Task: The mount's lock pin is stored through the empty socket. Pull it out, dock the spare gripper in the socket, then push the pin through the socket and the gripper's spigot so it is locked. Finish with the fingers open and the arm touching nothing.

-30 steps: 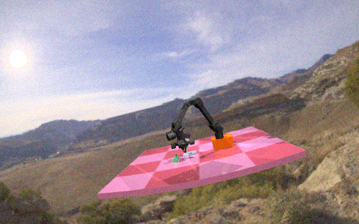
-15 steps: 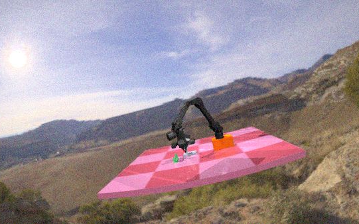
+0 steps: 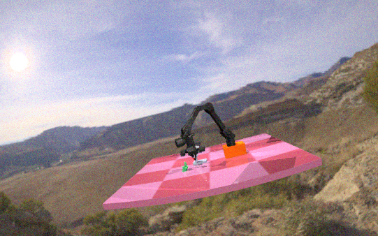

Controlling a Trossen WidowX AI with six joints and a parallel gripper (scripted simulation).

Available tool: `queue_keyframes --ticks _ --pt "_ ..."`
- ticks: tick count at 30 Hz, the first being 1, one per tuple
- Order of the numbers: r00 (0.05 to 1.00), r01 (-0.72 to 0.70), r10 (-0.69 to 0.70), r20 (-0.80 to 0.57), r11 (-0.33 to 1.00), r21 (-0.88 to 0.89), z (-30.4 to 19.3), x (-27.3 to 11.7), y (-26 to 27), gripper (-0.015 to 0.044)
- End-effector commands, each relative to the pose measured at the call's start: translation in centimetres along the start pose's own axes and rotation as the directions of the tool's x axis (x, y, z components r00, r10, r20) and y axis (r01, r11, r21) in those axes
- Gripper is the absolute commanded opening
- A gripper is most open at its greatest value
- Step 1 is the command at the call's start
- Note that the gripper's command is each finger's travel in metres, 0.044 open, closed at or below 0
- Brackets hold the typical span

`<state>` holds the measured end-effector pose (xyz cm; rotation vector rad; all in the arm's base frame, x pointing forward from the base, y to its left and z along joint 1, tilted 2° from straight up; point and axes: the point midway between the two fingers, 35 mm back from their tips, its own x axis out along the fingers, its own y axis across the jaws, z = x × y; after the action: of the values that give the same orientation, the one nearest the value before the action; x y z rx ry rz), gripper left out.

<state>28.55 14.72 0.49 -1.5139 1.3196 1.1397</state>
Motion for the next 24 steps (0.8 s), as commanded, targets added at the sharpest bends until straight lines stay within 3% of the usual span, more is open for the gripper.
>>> queue_keyframes --ticks 1,24 --pt "1.0 0.002 -0.002 0.003 1.0 -0.003 -0.3 0.0 -0.1 0.0" --pt "1.0 -0.007 0.008 0.003 1.0 -0.005 -1.7 0.3 0.0 0.0"
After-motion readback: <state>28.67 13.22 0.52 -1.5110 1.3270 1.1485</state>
